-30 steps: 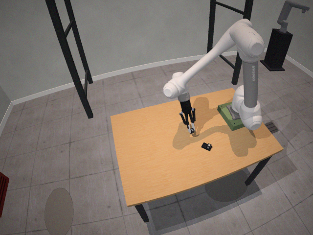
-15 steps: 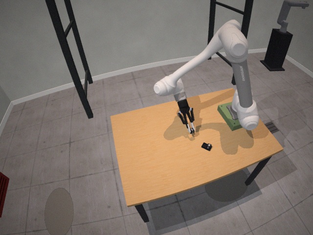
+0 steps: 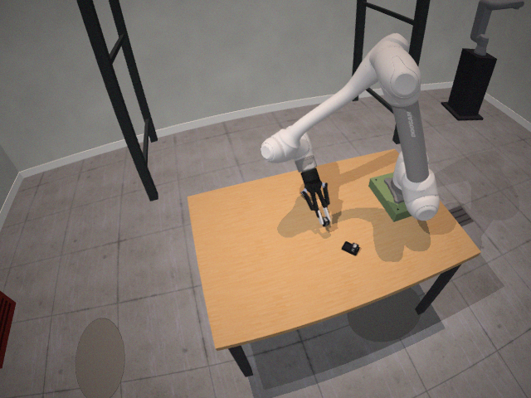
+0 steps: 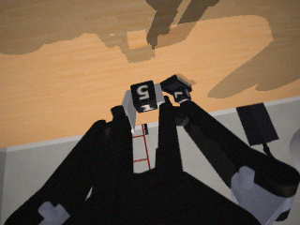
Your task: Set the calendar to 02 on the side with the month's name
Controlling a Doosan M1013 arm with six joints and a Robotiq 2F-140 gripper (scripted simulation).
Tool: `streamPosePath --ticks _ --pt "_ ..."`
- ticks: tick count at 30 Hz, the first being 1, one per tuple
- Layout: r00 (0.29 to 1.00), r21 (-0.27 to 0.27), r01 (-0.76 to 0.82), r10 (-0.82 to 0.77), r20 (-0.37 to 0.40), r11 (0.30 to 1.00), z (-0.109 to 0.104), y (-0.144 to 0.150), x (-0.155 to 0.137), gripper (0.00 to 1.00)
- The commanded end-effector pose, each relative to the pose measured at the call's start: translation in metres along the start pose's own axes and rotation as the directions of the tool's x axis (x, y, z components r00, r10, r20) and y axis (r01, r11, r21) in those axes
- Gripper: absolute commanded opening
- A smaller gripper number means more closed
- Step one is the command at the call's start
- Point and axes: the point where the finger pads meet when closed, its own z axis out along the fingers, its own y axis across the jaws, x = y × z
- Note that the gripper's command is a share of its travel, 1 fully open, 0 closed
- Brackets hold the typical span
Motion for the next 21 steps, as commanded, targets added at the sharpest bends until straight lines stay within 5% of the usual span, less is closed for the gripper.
streamPosePath --ticks 1,21 --pt "1.0 0.0 0.0 0.0 0.0 1.0 0.0 0.0 0.0 0.24" --pt "1.0 0.0 0.0 0.0 0.0 1.0 0.015 0.0 0.015 0.24"
